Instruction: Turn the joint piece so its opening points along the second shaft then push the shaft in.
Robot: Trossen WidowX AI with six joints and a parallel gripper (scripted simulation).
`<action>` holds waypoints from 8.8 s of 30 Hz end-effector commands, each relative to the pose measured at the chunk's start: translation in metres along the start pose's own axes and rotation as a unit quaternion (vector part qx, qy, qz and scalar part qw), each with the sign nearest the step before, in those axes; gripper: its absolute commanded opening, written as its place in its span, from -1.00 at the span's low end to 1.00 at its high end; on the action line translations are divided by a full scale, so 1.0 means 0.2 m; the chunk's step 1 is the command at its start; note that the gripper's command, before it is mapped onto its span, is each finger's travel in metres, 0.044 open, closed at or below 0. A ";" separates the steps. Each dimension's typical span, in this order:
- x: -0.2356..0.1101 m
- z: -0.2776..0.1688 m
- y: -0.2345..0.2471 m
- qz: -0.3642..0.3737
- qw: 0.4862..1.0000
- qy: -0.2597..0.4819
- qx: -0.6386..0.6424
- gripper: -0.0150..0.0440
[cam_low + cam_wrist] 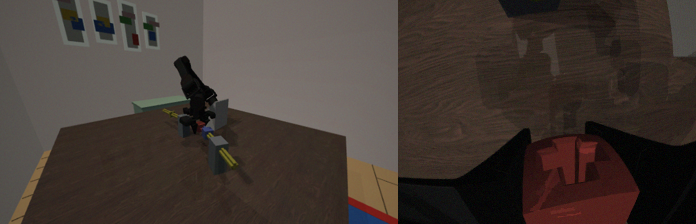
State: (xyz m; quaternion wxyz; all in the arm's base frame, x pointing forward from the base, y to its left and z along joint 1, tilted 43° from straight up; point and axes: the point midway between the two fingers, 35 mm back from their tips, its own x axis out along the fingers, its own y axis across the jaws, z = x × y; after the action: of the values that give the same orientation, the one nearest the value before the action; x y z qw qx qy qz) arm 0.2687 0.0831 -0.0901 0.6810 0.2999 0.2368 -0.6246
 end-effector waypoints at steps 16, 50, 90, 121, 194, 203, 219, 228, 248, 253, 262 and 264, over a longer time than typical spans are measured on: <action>0.01 0.00 0.01 0.000 0.999 0.020 -0.028 -0.49; -0.09 -0.01 0.01 0.001 0.999 -0.029 -0.030 1.00; -0.62 0.00 0.03 0.007 0.834 0.004 -0.552 1.00; -0.74 0.14 0.02 0.024 0.775 0.070 -0.628 1.00; -0.45 1.02 0.18 0.078 0.904 0.140 -0.396 1.00; -0.44 1.23 0.18 0.071 0.845 0.086 -0.523 1.00; -0.45 1.61 0.13 0.017 0.690 0.015 -0.723 1.00; -0.42 1.63 0.13 0.012 0.736 0.015 -0.676 1.00; -0.26 1.62 0.14 0.002 0.921 0.021 -0.390 1.00; -0.22 1.62 0.14 -0.001 0.950 0.022 -0.310 1.00; -0.15 1.63 0.13 -0.006 0.987 0.021 -0.161 1.00; -0.13 1.63 0.13 -0.007 0.992 0.020 -0.127 1.00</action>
State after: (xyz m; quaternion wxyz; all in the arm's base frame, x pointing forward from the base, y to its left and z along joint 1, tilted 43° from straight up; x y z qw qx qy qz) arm 0.2759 -0.1240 0.1662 0.7133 0.1965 0.3474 -0.5761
